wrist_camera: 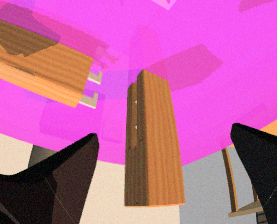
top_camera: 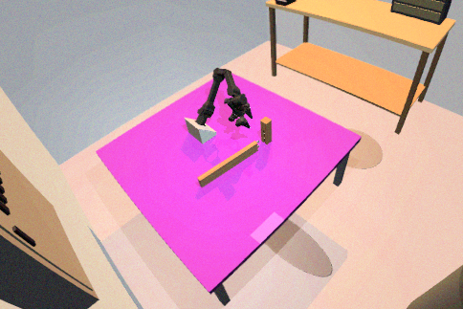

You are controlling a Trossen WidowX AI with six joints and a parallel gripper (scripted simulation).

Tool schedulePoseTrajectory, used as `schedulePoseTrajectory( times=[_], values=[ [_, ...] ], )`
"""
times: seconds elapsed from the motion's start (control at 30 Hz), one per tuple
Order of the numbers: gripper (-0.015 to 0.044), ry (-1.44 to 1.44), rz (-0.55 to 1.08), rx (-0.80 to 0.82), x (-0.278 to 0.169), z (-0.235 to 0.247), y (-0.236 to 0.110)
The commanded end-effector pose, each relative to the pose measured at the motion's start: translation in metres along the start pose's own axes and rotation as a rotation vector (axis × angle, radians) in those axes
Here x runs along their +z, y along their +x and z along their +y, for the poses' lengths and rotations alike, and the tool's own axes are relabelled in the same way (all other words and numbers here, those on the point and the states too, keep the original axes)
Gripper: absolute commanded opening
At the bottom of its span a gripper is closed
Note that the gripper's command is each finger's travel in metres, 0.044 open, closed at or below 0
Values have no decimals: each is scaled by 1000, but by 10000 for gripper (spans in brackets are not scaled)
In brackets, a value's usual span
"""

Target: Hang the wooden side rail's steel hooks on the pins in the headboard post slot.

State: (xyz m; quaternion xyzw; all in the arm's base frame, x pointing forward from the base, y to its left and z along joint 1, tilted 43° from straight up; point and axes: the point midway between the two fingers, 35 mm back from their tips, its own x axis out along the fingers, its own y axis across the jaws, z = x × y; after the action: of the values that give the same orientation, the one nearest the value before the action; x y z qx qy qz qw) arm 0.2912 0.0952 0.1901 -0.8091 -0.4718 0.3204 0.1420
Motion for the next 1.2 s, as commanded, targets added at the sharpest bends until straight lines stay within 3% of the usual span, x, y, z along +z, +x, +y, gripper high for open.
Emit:
schedulePoseTrajectory(
  times=[0.0,0.23,0.6,1.17],
  values=[
    [440,-5,6,-3,-1,-2,-1],
    [440,-18,-3,-2,-3,-1,-1],
    [440,-239,-162,-22,-30,19,-2],
    [440,-559,-367,-208,-51,34,-7]
  ],
)
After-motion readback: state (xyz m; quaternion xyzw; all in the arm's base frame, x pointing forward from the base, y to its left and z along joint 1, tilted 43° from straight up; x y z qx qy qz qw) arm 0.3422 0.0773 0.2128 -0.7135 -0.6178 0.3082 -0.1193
